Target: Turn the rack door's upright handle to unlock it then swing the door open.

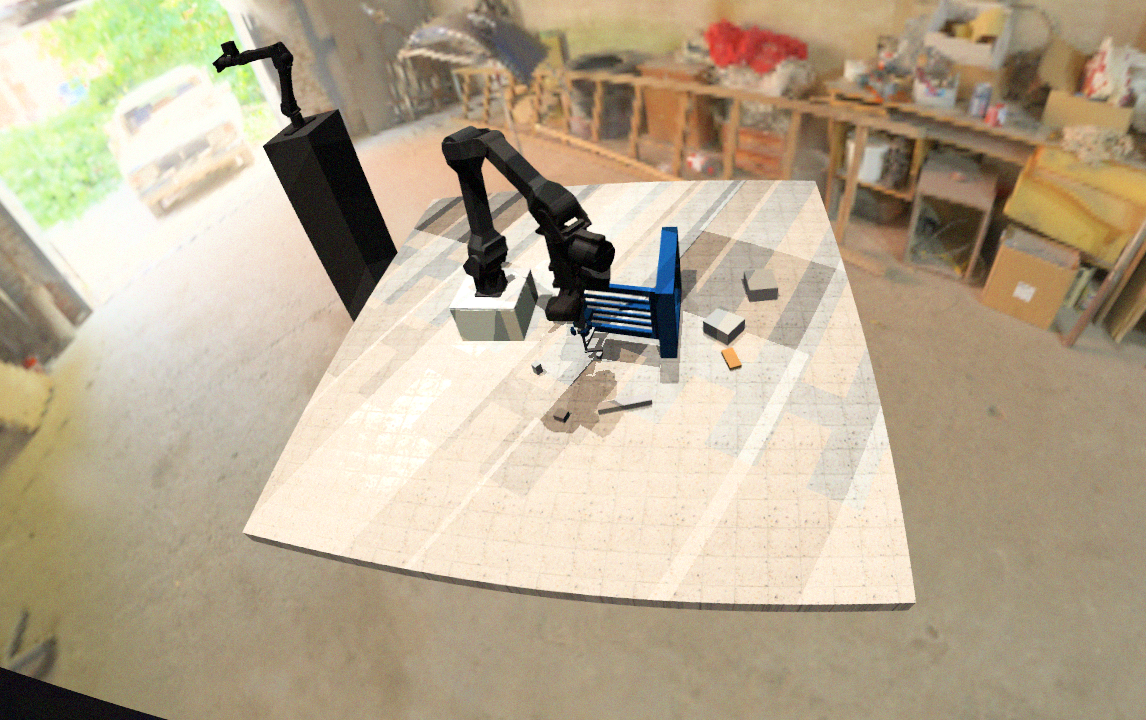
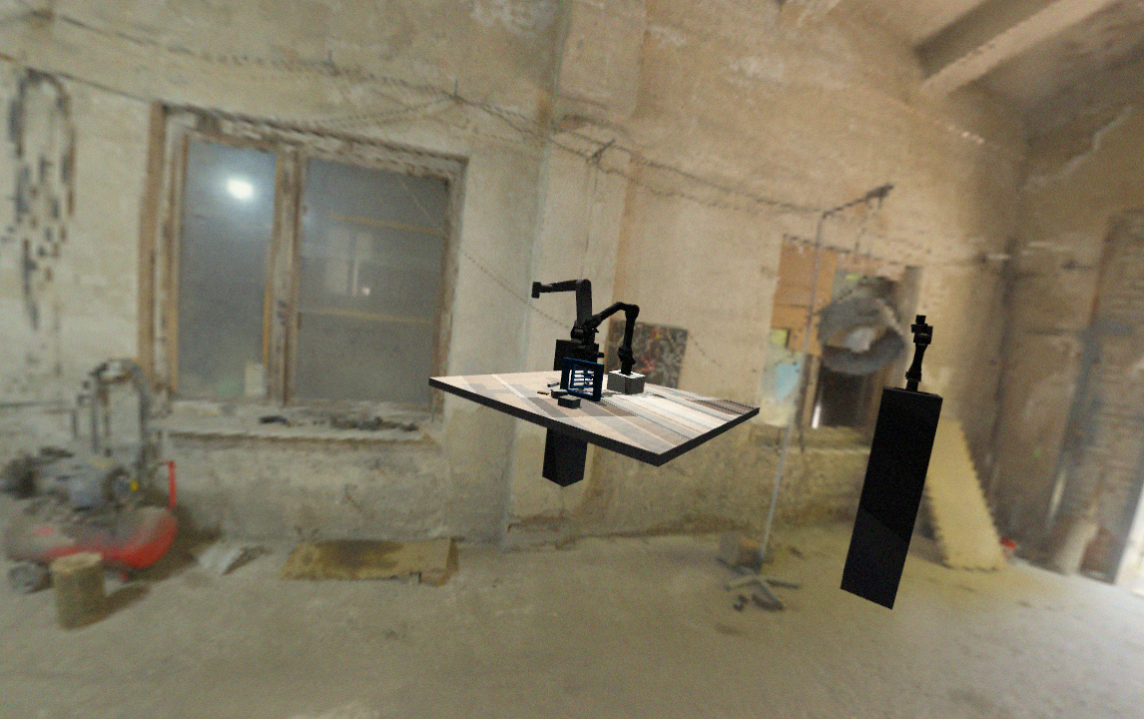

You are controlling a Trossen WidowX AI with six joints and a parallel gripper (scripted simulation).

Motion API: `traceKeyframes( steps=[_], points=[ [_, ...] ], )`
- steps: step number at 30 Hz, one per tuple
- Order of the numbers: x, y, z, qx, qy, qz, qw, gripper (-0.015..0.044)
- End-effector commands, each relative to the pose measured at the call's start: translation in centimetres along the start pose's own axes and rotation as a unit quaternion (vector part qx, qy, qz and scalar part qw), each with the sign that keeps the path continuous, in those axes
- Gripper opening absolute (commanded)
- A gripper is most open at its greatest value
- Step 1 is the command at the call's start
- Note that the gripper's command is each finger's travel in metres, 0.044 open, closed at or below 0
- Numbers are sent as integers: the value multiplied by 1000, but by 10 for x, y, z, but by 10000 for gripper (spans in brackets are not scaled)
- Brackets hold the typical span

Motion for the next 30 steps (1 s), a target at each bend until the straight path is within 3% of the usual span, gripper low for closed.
traceKeyframes(
  steps=[1, 23, 30],
  points=[
    [4, -7, 1, 1, -1, 34, 999, 9],
    [13, -24, 1, 1, -1, 93, 996, 9],
    [13, -24, 1, 1, -1, 93, 996, 193]
  ],
)
Point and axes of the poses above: the point midway between the two fingers, 35 mm back from their tips, its own z axis back along the fingers, its own y axis across the jaws, x = y × z, the point moved 4 cm from there along z, back along the fingers, and after that the axes turned 15 degrees about -z, right-handed, at the moved point
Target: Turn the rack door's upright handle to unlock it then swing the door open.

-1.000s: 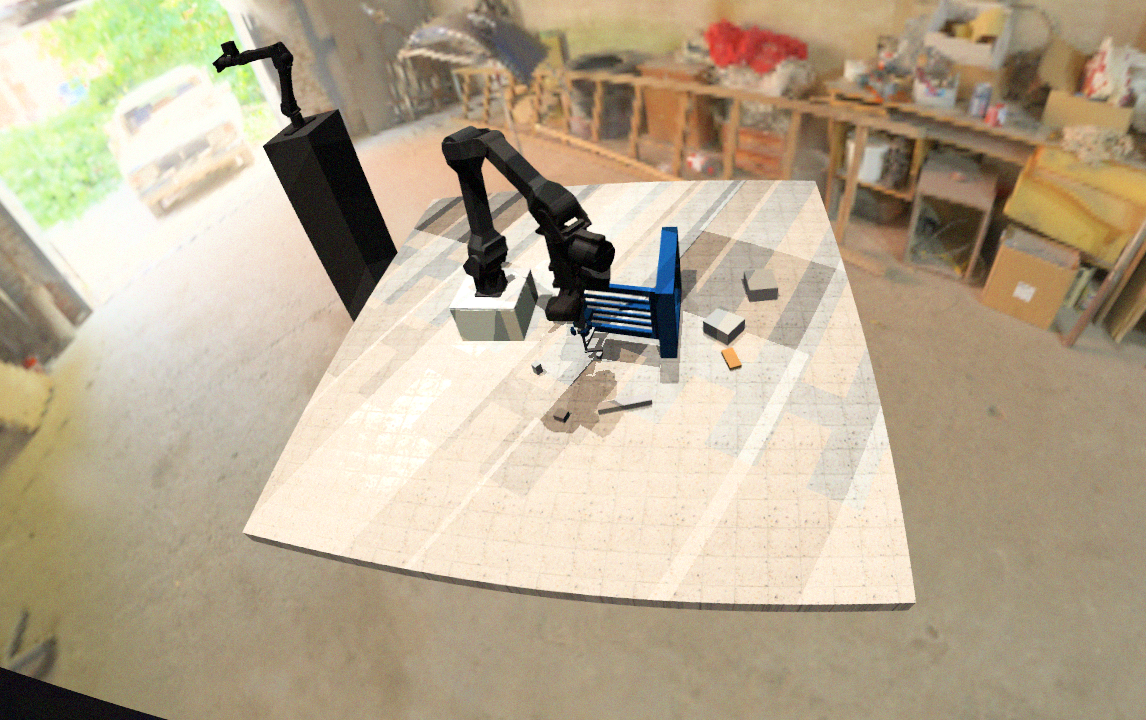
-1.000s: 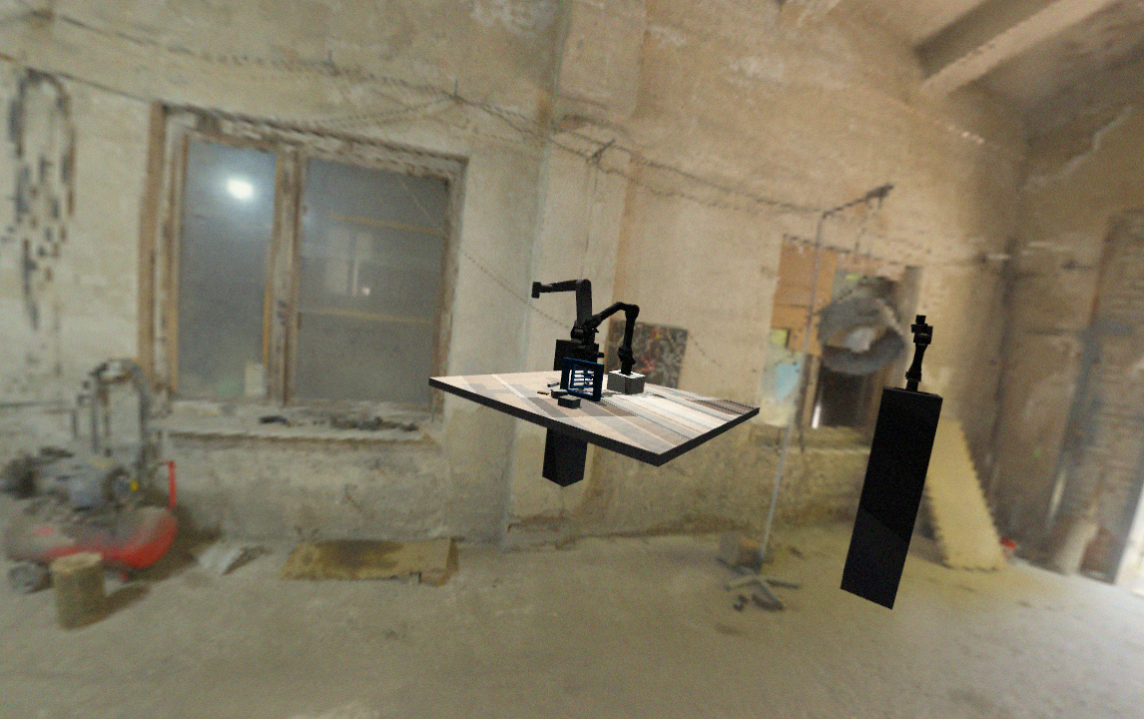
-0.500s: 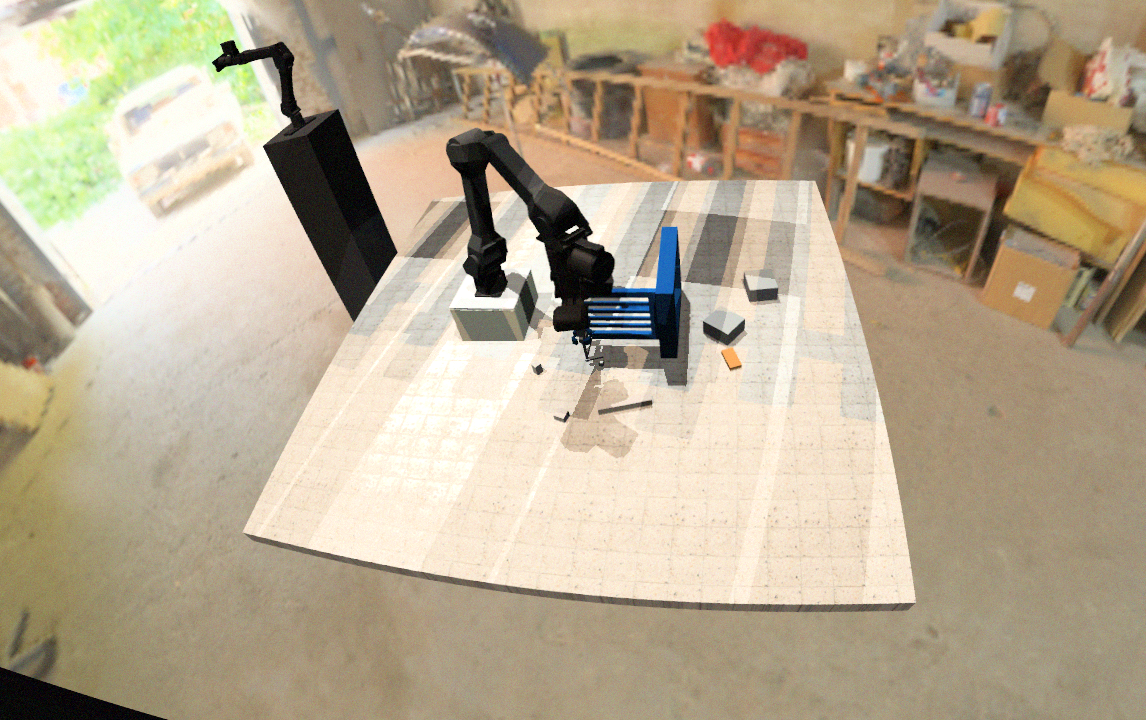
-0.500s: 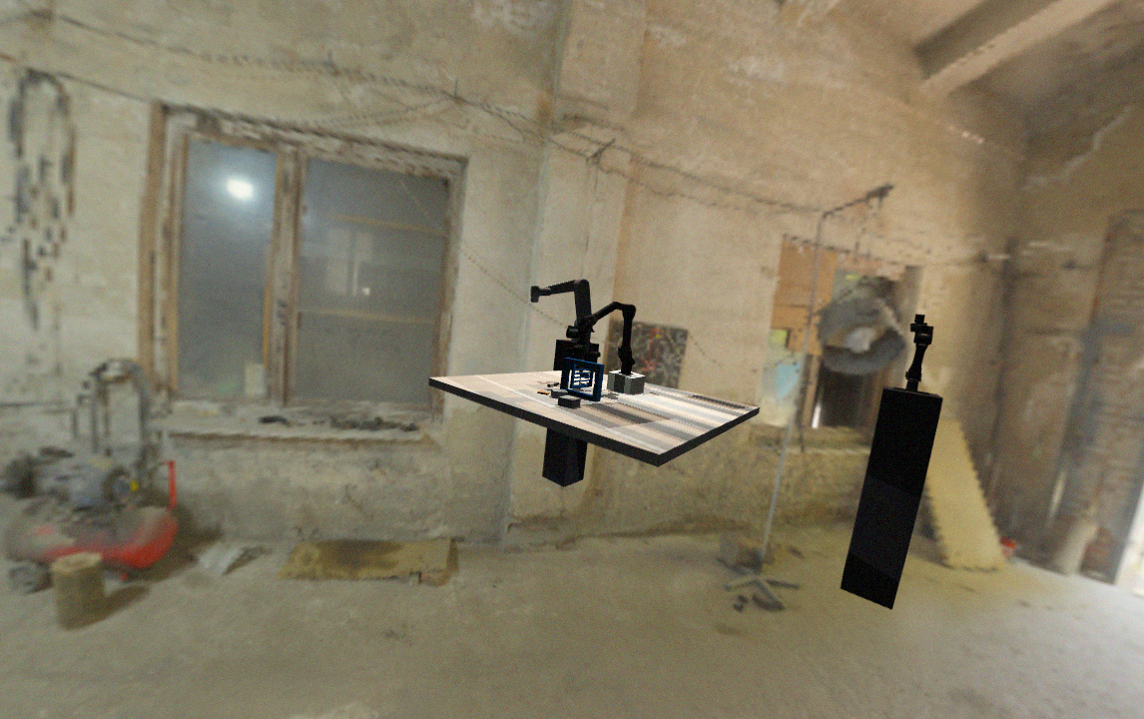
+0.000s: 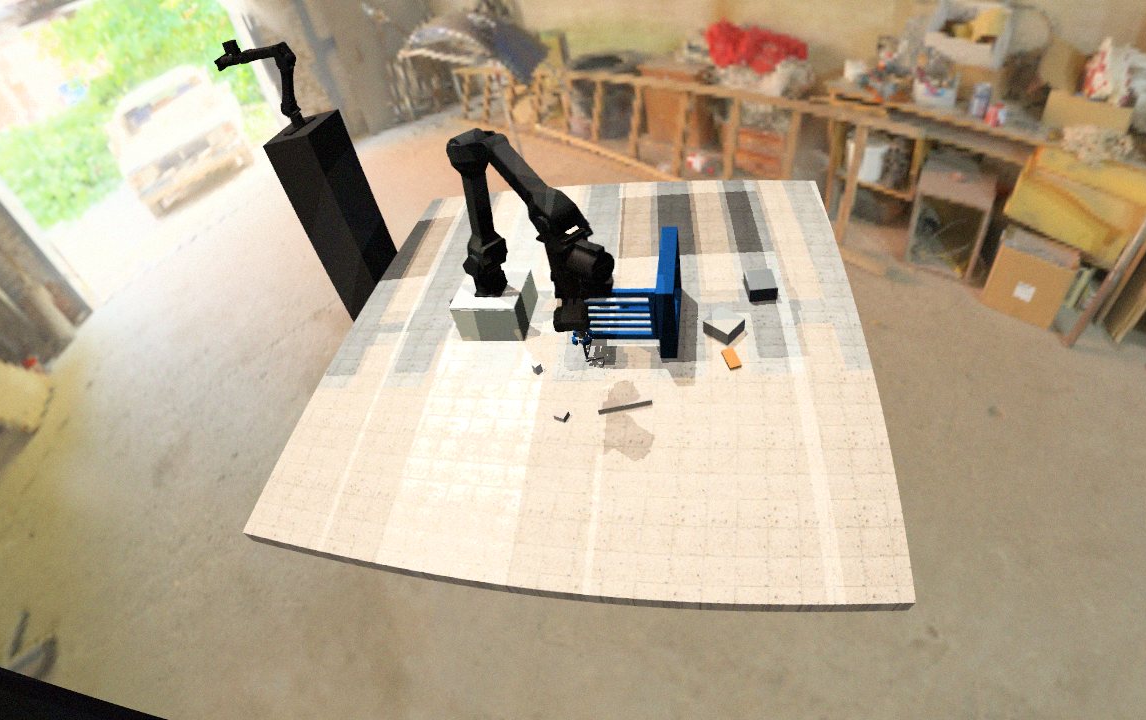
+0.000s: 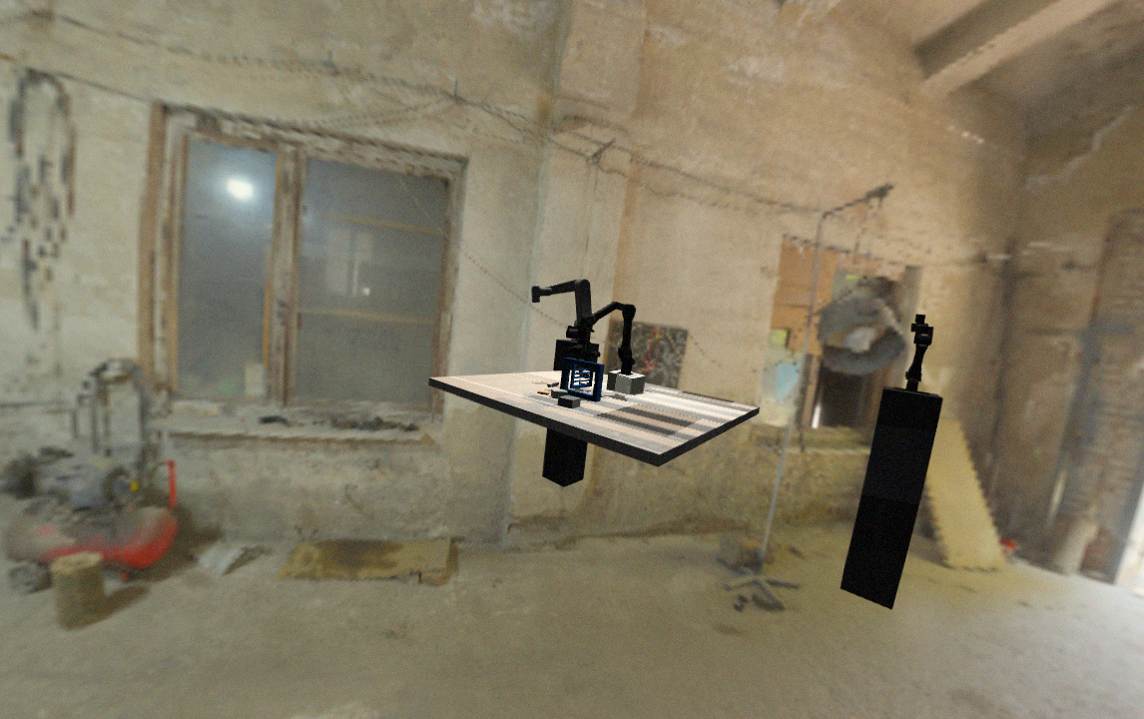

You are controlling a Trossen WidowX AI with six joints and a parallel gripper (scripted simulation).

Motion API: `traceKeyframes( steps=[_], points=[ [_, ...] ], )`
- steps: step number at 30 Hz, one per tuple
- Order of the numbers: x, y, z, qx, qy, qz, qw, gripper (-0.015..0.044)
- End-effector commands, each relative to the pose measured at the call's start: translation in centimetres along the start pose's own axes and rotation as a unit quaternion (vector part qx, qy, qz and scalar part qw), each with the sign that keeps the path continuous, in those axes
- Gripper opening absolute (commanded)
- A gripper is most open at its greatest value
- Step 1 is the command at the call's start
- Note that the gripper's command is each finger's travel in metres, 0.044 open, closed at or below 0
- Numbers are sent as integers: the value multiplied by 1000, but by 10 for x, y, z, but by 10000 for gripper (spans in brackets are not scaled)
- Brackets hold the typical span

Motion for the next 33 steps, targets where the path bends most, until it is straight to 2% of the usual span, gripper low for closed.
traceKeyframes(
  steps=[1, 4, 33],
  points=[
    [0, 0, 0, 1, 0, 4, 1000, 219],
    [0, 0, 0, 1, 0, 4, 1000, 282],
    [2, -1, 45, 1, 0, 4, 1000, 282]
  ],
)
Point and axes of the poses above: the point midway between the two fingers, 35 mm back from their tips, its own z axis back along the fingers, its own y axis across the jaws, x = y × z, the point moved 4 cm from there along z, back along the fingers, and after that the axes turned 15 degrees about -z, right-handed, at the moved point
